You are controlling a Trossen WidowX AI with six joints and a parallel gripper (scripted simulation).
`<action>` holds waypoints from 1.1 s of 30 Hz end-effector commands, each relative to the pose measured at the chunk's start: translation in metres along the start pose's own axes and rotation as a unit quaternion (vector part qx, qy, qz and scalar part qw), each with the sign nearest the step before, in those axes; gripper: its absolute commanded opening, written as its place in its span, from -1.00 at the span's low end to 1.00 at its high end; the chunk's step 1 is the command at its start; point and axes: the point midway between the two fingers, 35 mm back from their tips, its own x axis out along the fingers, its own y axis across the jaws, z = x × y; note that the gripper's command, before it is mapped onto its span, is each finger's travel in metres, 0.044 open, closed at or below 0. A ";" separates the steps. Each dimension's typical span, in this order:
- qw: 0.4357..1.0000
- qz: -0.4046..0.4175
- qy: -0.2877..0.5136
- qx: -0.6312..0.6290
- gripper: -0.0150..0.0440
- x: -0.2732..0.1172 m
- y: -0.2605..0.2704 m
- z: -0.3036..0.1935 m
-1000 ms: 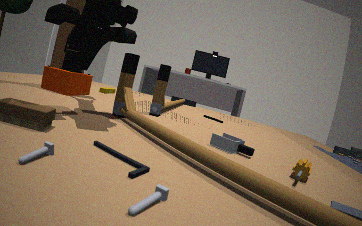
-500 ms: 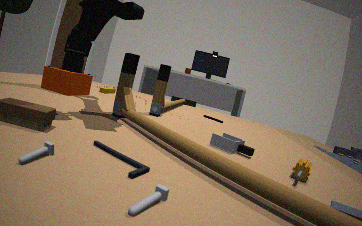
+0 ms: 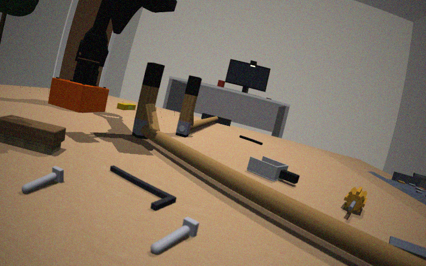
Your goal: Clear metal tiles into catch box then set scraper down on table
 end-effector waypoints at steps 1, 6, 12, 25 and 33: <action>1.000 0.000 0.000 -0.029 -0.49 -0.001 0.015 0.006; 0.998 0.000 -0.001 -0.065 -0.49 0.000 0.035 0.014; 0.994 0.001 -0.001 -0.107 -0.49 0.001 0.059 0.021; 0.980 0.002 -0.003 -0.199 -0.49 0.002 0.114 0.030; 0.967 0.003 -0.004 -0.255 -0.49 0.003 0.148 0.032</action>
